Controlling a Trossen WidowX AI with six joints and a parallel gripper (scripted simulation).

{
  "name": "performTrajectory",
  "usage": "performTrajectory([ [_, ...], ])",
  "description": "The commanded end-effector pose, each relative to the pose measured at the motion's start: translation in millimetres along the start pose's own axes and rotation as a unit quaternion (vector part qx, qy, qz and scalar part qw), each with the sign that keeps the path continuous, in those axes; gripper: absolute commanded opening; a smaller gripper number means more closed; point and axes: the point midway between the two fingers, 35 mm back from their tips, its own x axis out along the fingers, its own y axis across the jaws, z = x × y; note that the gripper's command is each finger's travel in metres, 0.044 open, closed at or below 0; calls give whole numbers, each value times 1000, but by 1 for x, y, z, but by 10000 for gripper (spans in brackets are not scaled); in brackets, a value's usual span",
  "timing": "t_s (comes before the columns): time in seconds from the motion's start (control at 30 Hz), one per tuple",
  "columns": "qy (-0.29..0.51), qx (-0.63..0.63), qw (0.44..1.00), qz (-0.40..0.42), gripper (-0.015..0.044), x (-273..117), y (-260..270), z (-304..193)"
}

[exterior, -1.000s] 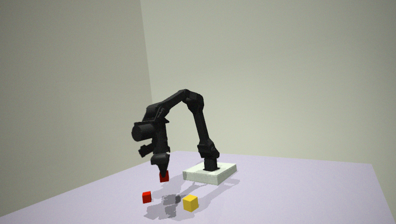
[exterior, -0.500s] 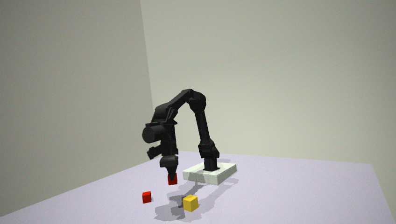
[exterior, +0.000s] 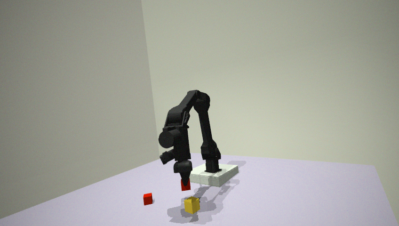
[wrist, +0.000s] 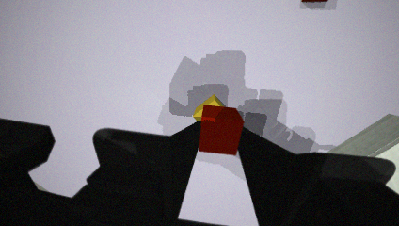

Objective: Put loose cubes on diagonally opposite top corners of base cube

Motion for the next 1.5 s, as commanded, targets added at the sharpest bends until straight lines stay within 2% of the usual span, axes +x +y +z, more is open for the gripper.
performTrajectory([
  [0.0,3,6,1000,-1,105,5,1,-14],
  [0.27,4,10,1000,-1,105,12,4,-33],
  [0.67,4,10,1000,-1,105,12,4,-33],
  [1.07,4,10,1000,-1,105,36,4,-34],
  [1.47,4,10,1000,-1,105,38,4,-34],
])
